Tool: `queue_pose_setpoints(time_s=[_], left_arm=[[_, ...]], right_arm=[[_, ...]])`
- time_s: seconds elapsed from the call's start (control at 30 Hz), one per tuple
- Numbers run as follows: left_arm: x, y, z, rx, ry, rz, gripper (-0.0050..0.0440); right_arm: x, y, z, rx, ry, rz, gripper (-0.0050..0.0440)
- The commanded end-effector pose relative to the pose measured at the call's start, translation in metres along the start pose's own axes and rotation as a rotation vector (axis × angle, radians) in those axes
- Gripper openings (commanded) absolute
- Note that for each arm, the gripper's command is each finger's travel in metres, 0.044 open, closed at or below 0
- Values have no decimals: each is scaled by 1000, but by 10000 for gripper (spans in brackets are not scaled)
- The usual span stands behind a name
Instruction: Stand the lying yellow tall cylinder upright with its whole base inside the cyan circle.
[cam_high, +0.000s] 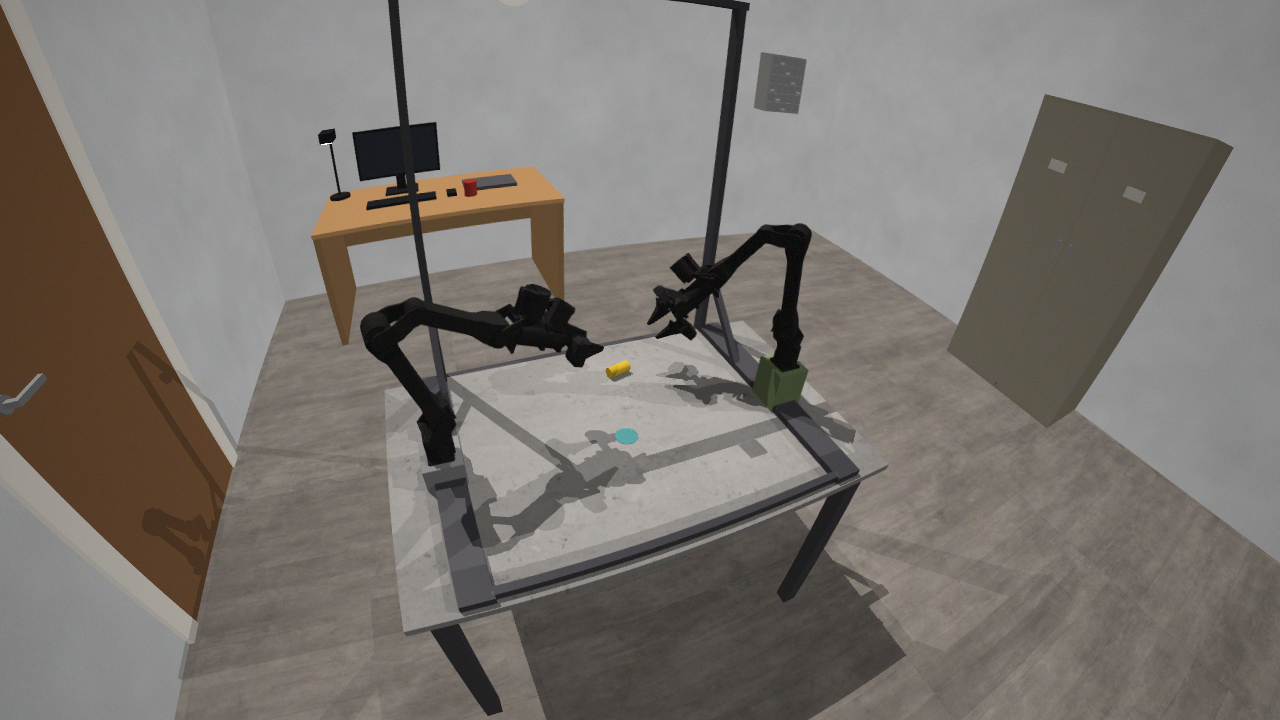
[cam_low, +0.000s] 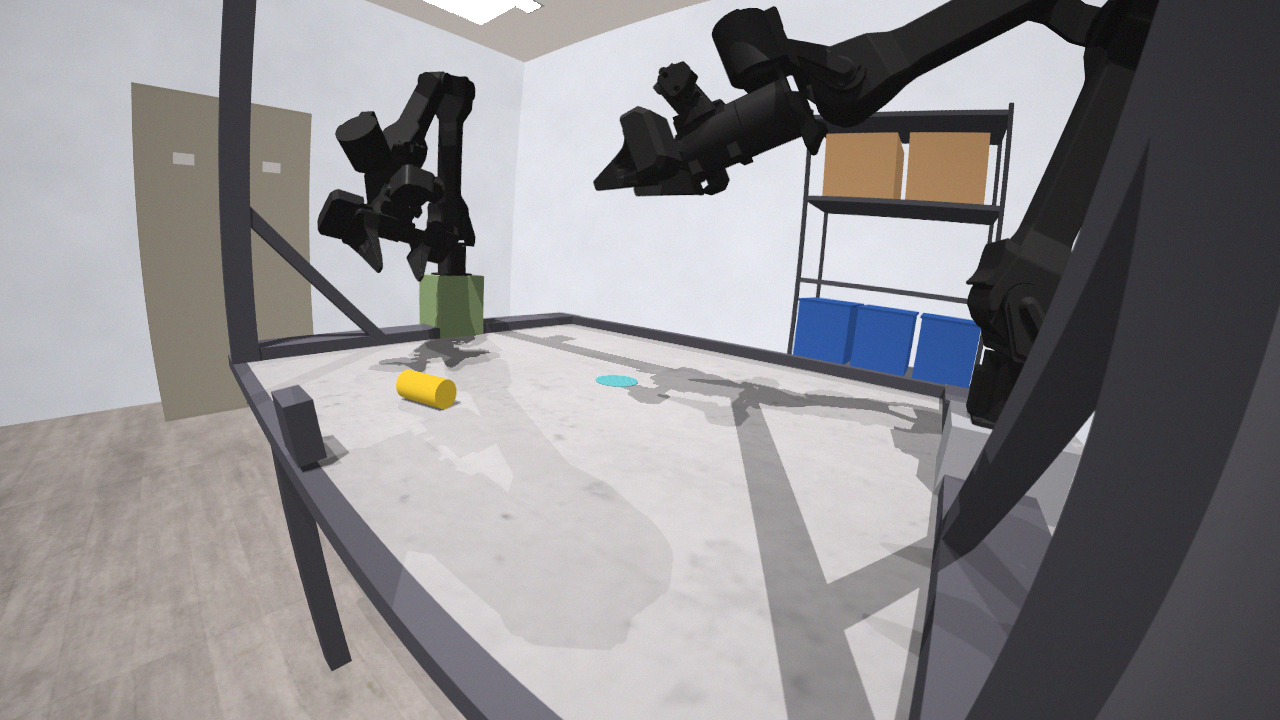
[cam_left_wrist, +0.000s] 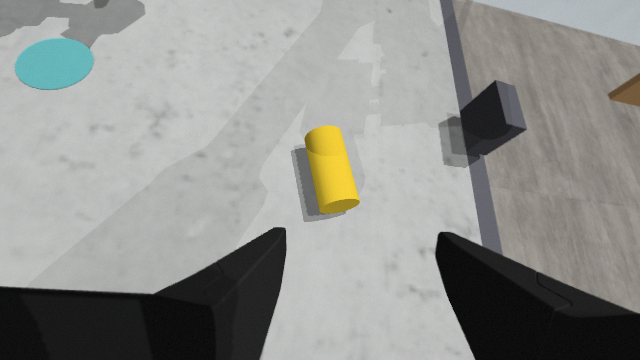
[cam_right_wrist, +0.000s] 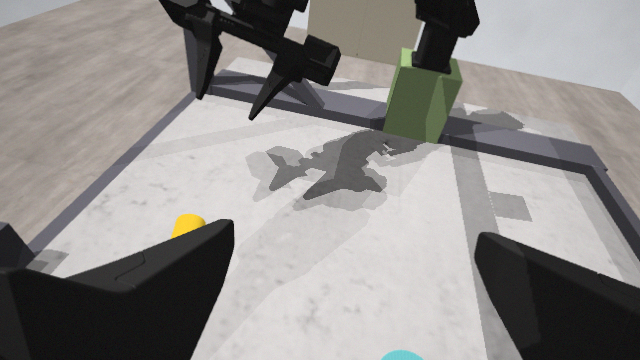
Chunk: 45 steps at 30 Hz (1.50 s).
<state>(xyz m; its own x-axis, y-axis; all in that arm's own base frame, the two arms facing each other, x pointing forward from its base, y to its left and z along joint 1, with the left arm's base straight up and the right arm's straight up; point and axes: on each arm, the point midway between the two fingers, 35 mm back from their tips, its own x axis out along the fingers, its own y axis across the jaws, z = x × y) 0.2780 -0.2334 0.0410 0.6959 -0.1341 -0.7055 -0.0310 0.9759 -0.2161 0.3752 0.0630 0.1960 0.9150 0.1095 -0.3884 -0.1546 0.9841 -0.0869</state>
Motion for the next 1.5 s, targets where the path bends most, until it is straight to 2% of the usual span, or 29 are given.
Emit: queue_pose_setpoints(time_s=[0.0, 0.23, 0.3, 0.53, 0.67, 0.8, 1.17, 1.47], left_arm=[[31, -21, 4, -44, -22, 37, 265], [77, -29, -10, -59, -14, 156, 265], [77, -29, -10, -59, -14, 156, 265], [109, -22, -12, -46, -61, 295, 265], [119, -18, -13, -37, -64, 308, 265], [141, -11, -11, -34, -65, 306, 265], [161, -8, -9, -34, -63, 303, 217], [158, -9, -7, -37, -67, 300, 155]], right_arm=[[-12, 26, 5, -35, -22, 112, 400], [-20, 48, -8, -87, -4, 232, 400], [-20, 48, -8, -87, -4, 232, 400], [-27, 59, -21, -111, 15, 286, 400], [-29, 61, -28, -116, 29, 295, 400], [-32, 62, -34, -117, 45, 296, 400], [-37, 66, -46, -117, 65, 301, 400], [-40, 67, -51, -113, 60, 297, 400]])
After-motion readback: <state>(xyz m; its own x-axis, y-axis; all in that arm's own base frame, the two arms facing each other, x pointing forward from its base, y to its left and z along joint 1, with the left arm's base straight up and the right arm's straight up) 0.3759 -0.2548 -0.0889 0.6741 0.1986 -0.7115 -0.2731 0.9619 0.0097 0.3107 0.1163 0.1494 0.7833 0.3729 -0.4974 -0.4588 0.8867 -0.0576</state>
